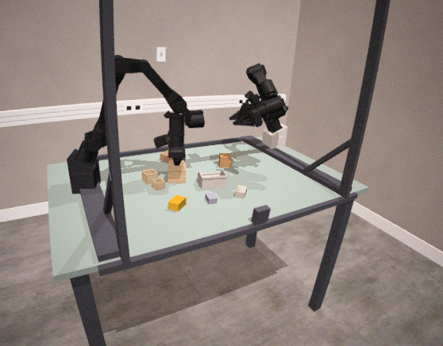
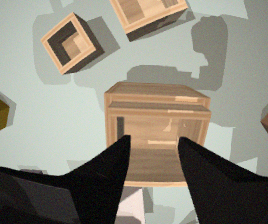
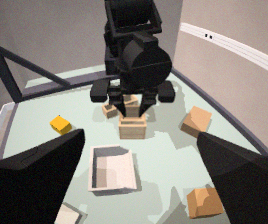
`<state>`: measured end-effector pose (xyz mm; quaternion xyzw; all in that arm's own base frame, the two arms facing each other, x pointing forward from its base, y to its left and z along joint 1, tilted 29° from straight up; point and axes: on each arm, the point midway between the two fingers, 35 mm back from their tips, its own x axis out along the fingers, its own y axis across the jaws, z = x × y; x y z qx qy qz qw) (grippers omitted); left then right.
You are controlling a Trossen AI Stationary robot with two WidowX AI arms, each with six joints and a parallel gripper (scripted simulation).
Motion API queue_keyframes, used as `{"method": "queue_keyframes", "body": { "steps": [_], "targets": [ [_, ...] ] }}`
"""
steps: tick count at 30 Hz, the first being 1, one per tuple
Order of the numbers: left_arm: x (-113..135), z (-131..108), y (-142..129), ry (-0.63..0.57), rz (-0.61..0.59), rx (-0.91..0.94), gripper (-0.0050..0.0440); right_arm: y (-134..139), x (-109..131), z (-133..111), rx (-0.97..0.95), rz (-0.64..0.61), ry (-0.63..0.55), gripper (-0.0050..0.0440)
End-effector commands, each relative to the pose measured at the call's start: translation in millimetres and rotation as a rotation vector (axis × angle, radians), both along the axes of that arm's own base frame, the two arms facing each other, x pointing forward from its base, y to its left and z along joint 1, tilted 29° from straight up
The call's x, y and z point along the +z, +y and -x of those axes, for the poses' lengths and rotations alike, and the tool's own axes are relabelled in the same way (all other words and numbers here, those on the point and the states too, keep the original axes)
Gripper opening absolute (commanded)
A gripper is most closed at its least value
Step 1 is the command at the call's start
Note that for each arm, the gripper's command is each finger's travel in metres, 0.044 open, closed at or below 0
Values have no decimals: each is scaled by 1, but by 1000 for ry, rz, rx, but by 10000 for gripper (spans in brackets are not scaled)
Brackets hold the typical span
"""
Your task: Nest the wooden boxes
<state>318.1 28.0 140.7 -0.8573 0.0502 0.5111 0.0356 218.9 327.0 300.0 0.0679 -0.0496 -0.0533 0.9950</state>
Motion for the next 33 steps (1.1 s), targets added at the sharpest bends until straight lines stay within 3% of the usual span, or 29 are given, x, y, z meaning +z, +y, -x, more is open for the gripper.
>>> {"method": "queue_keyframes", "body": {
  "steps": [1, 9, 33],
  "targets": [
    [-3, -2, 0, -4, -1, 2, 245, -1, 8, 1, 0, -23, -6, 400],
    [-13, -8, -1, -3, -1, 2, 245, -1, 8, 1, 0, -23, -6, 400],
    [-8, -11, -1, -24, -4, 1, 245, -1, 8, 1, 0, -23, -6, 400]
  ]
}}
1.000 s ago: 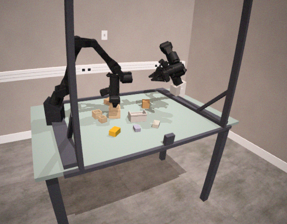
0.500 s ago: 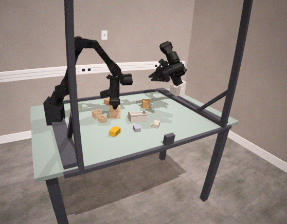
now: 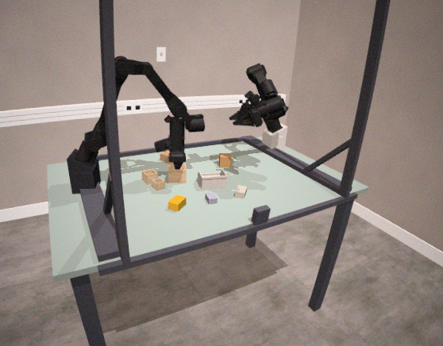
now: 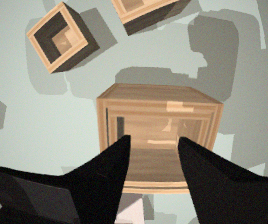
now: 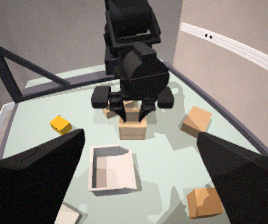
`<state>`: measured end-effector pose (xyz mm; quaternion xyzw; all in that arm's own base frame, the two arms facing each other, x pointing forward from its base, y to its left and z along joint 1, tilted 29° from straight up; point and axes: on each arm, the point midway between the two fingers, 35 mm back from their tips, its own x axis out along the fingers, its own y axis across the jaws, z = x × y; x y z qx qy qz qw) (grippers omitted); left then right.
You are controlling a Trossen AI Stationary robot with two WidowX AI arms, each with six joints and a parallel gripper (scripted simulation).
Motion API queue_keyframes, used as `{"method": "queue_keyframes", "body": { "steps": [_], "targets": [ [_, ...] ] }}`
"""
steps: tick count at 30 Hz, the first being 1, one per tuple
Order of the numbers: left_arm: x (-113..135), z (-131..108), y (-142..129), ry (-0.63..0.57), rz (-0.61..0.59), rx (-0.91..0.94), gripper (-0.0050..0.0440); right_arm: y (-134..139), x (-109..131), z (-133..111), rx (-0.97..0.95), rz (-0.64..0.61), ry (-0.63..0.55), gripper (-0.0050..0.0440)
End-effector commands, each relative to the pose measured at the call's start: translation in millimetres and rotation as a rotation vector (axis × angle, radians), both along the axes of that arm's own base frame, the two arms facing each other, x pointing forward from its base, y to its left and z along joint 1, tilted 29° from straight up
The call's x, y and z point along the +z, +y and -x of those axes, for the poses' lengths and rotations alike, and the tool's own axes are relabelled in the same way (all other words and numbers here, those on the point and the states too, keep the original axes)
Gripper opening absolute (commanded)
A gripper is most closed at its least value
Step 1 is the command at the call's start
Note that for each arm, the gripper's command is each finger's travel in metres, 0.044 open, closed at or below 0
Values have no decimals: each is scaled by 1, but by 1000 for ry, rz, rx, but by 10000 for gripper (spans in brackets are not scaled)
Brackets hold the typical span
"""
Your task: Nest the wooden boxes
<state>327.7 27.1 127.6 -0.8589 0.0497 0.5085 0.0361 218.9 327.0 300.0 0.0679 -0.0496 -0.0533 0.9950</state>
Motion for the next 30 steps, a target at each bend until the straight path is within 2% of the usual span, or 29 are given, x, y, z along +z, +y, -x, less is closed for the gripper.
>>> {"method": "queue_keyframes", "body": {
  "steps": [1, 3, 6, 30],
  "targets": [
    [3, 0, 0, -12, -2, 1, 245, -1, 8, 1, 0, -23, -6, 400],
    [3, 0, 0, -12, -2, 1, 245, -1, 8, 1, 0, -23, -6, 400],
    [6, -1, 0, -19, -3, 0, 173, -1, 8, 1, 0, -23, -6, 400],
    [7, -1, 0, -22, -3, 0, 27, -1, 8, 1, 0, -23, -6, 400]
  ]
}}
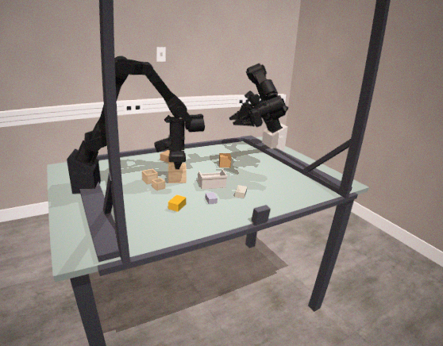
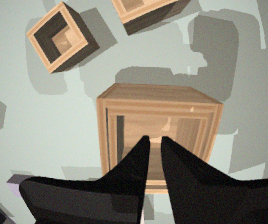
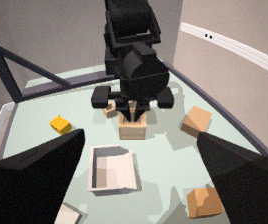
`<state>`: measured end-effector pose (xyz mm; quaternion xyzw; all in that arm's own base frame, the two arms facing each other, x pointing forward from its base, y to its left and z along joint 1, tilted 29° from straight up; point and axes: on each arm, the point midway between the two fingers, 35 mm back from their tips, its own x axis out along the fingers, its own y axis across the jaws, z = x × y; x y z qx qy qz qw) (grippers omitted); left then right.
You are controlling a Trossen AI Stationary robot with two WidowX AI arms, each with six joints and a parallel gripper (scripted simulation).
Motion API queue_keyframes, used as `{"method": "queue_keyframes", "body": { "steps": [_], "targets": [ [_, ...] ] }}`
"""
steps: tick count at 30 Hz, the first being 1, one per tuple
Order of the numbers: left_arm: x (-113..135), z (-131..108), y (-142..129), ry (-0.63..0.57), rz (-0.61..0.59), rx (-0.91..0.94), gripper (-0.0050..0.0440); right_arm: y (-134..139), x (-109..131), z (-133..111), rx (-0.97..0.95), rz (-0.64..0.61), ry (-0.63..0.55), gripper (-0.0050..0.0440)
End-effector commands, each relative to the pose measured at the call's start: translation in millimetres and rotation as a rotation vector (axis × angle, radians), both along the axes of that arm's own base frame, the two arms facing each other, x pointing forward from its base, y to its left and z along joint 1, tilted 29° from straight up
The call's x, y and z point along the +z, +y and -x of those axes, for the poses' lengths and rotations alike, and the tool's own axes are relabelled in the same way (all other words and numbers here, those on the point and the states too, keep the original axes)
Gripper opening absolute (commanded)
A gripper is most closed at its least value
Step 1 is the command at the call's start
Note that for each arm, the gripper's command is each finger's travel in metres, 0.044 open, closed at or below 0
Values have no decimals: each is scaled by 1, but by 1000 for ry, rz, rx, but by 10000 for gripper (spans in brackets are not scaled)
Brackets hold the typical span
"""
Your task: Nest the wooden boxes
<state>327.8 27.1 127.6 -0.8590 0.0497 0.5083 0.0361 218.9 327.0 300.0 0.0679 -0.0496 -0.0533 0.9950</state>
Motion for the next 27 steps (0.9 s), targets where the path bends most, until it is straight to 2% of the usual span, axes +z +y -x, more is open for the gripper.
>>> {"method": "queue_keyframes", "body": {
  "steps": [1, 6, 12, 19, 21, 27],
  "targets": [
    [7, -1, 0, -21, -3, 0, 20, -1, 8, 1, 0, -23, -6, 400],
    [7, -1, 0, -21, -3, 0, 0, -1, 8, 1, 0, -23, -6, 400],
    [12, -2, 1, -35, -24, -35, 0, -1, 8, 1, 0, -23, -6, 400],
    [27, 2, 2, -64, -243, -419, -2, -1, 8, 1, 0, -23, -6, 400],
    [27, 2, 2, -64, -243, -419, -2, -1, 8, 1, 0, -23, -6, 400],
    [36, 7, 3, -81, -438, -759, -4, -1, 8, 1, 0, -23, -6, 400]
  ]
}}
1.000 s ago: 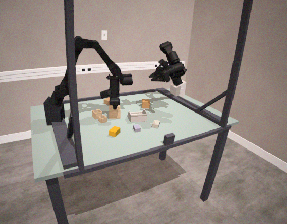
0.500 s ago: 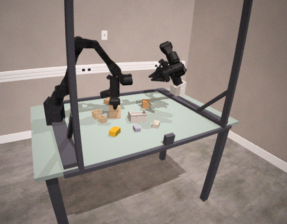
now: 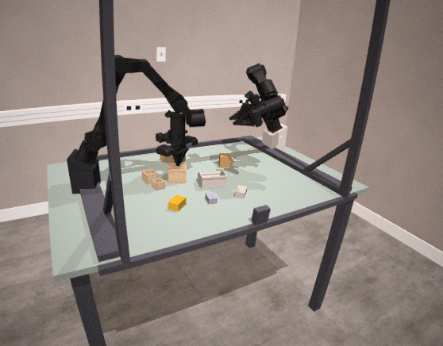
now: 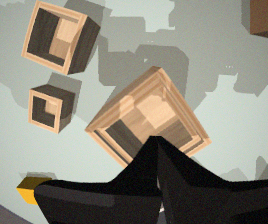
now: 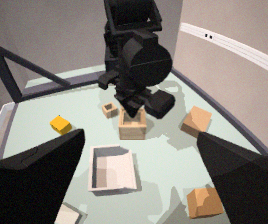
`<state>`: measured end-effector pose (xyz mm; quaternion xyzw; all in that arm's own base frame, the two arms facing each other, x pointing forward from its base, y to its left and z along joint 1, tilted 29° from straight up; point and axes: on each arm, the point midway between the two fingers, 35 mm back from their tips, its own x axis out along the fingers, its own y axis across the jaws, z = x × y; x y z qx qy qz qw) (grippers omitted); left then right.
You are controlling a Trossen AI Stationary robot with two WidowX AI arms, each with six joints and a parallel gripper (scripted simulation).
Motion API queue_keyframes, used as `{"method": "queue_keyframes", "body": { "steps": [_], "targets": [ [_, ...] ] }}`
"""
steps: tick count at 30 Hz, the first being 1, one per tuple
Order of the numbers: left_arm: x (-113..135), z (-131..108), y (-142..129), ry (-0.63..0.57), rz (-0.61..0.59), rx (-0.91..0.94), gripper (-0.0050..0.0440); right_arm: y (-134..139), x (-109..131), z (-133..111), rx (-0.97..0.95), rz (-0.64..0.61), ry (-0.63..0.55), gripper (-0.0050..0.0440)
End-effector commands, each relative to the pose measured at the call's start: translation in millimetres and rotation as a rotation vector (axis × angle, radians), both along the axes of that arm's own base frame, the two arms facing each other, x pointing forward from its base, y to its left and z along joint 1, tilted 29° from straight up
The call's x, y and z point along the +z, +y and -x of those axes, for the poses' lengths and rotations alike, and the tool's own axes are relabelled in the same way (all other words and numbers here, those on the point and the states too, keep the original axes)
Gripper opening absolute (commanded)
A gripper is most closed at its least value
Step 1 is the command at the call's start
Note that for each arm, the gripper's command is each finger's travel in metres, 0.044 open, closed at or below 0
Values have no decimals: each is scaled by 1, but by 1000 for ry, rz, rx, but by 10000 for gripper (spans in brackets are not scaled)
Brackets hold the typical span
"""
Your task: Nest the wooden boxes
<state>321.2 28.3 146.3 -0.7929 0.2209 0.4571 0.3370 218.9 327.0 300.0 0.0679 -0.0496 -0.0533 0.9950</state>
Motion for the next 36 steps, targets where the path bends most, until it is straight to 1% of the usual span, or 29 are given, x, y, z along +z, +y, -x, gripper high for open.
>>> {"method": "queue_keyframes", "body": {
  "steps": [1, 2, 8, 9, 11, 12, 13, 26, 28, 29, 30, 36],
  "targets": [
    [18, 1, 1, -45, -105, -188, -5, -1, 8, 1, 0, -23, -6, 400],
    [19, 2, 1, -47, -132, -235, -5, -1, 8, 1, 0, -23, -6, 400],
    [27, 6, 2, -60, -296, -519, -50, -1, 8, 1, 0, -23, -6, 400],
    [28, 6, 2, -62, -324, -567, -50, -1, 8, 1, 0, -23, -6, 400],
    [28, 6, 2, -62, -324, -567, -50, -1, 8, 1, 0, -23, -6, 400],
    [26, 6, 2, -55, -368, -654, -50, -1, 8, 1, 0, -23, -6, 400],
    [31, 8, 2, -68, -410, -716, -50, -1, 8, 1, 0, -23, -6, 400],
    [48, 19, 3, -94, -766, -1331, -50, -1, 8, 1, 0, -23, -6, 400],
    [48, 19, 3, -94, -766, -1331, -50, -1, 8, 1, 0, -23, -6, 400],
    [45, 18, 3, -90, -805, -1421, -50, -1, 8, 1, 0, -23, -6, 400],
    [50, 21, 3, -98, -848, -1479, -50, -1, 8, 1, 0, -23, -6, 400],
    [58, 26, 3, -110, -1014, -1761, -50, -1, 8, 1, 0, -23, -6, 400]
  ]
}}
